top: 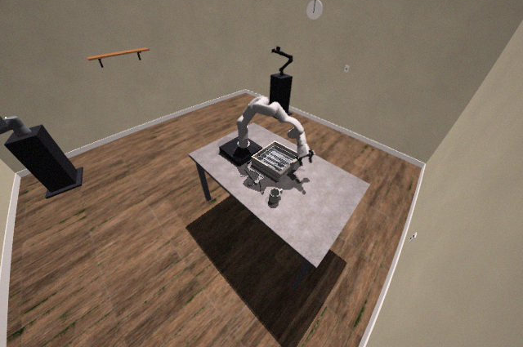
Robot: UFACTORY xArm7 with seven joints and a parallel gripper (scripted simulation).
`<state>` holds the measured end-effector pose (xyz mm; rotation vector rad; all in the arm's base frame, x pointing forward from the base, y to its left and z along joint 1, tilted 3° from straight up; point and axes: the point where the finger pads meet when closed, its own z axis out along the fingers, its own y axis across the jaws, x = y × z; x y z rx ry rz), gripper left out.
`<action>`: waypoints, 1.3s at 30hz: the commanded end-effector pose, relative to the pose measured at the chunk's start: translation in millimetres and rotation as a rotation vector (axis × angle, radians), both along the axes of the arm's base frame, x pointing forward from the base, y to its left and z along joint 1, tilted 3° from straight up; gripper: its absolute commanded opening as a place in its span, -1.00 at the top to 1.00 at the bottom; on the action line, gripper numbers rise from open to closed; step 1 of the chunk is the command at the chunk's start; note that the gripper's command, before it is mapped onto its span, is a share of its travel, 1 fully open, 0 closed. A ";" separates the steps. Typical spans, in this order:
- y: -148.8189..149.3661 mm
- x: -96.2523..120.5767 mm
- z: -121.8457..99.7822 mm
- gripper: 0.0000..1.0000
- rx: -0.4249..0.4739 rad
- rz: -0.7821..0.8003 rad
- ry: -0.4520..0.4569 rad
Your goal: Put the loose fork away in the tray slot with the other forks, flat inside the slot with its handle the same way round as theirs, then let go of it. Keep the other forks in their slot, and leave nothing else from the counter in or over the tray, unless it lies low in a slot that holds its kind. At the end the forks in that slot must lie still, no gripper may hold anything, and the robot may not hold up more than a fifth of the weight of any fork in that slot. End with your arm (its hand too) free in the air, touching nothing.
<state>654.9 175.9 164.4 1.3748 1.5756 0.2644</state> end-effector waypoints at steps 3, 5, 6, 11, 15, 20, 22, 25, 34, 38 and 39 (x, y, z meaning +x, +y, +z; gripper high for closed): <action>-58.9 -8.6 1.4 -1.00 0.141 -0.217 0.029; -82.2 -13.9 0.0 -1.00 0.197 -0.307 0.034; -82.2 -13.9 0.0 -1.00 0.197 -0.307 0.034; -128.8 -28.5 -3.5 -1.00 0.321 -0.503 0.039; -128.8 -28.5 -3.5 -1.00 0.321 -0.503 0.039; -172.6 -48.0 -7.5 -1.00 0.453 -0.710 0.038; -192.5 -58.9 -9.6 -1.00 0.515 -0.806 0.034; -192.5 -58.9 -9.6 -1.00 0.522 -0.816 0.035; -241.7 -93.4 -15.0 -1.00 0.729 -1.128 0.015; -254.4 -104.5 -16.3 -1.00 0.797 -1.227 0.006; -254.4 -104.5 -16.3 -1.00 0.797 -1.227 0.006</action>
